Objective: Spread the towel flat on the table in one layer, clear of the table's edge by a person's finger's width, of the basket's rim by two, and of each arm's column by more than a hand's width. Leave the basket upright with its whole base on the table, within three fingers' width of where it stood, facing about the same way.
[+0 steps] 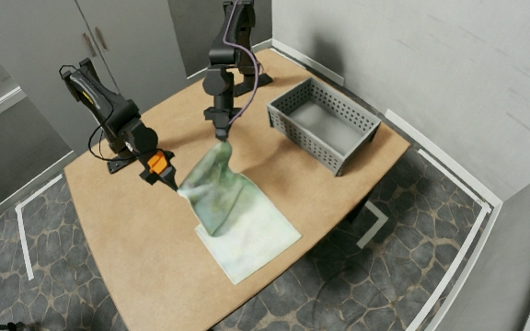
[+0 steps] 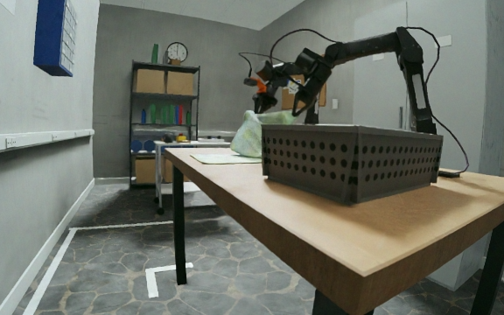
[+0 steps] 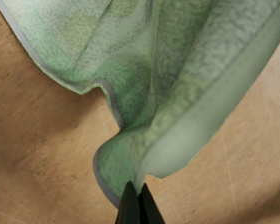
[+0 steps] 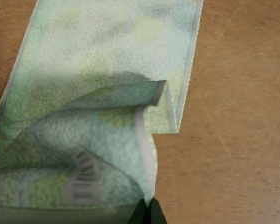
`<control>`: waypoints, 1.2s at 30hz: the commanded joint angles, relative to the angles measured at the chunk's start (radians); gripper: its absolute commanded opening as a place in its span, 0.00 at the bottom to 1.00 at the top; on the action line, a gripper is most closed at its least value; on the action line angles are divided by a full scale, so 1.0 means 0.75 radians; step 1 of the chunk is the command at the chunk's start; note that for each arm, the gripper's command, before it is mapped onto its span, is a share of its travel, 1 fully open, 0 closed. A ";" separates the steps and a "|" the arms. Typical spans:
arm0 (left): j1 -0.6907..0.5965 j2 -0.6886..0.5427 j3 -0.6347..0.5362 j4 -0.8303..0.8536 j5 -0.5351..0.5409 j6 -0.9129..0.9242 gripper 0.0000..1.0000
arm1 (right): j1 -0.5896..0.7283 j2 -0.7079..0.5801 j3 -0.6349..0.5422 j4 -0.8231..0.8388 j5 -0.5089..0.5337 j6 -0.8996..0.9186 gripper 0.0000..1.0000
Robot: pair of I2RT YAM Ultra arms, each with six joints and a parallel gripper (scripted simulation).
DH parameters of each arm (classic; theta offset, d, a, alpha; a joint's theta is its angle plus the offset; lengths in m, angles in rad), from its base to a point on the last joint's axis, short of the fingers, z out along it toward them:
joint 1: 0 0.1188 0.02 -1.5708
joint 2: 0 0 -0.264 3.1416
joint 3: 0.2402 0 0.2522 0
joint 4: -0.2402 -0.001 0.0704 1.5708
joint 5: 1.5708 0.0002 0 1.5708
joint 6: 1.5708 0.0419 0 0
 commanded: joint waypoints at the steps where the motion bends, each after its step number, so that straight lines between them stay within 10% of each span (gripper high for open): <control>1: -0.048 -0.082 -0.132 0.136 -0.005 -0.005 0.00 | -0.023 -0.111 -0.157 0.126 0.006 -0.008 0.00; 36: -0.397 -0.062 -0.846 0.833 -0.003 -0.005 0.00 | -0.060 -0.656 -1.188 0.624 0.003 -0.011 0.00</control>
